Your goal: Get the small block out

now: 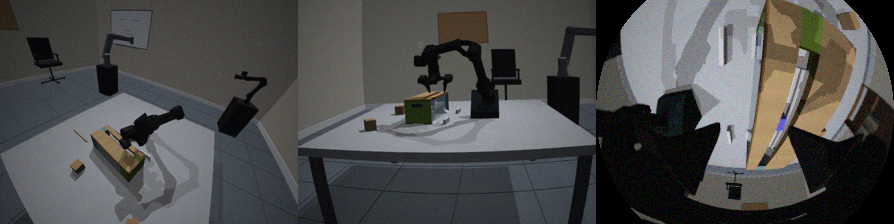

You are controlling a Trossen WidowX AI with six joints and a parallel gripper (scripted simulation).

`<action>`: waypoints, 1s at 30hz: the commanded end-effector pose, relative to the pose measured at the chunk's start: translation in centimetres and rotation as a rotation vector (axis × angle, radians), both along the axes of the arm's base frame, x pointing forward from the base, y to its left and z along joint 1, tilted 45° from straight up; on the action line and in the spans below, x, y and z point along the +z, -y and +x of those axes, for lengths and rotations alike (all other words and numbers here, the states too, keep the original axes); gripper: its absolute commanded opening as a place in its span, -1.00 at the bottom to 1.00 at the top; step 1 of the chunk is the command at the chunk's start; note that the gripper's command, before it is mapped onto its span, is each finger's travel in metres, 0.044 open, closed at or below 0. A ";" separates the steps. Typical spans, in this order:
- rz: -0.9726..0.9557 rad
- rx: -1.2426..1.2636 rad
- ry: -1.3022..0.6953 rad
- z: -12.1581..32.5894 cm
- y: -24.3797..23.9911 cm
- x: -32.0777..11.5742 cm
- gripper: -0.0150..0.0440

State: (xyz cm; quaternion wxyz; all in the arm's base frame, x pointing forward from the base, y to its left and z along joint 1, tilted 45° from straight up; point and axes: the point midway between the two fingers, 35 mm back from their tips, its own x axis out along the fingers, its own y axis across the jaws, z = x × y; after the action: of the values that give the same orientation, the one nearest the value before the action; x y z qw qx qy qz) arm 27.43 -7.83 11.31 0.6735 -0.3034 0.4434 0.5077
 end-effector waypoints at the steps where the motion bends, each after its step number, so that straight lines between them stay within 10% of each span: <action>1: 0.005 -0.001 -0.001 0.2 -0.5 -0.5 0.86; 30: 0.006 -0.001 0.000 0.9 -3.5 -4.1 0.86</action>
State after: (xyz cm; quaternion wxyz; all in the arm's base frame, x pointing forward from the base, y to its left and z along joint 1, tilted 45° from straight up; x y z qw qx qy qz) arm 28.29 -4.72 7.58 0.6740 -0.3034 0.4426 0.5077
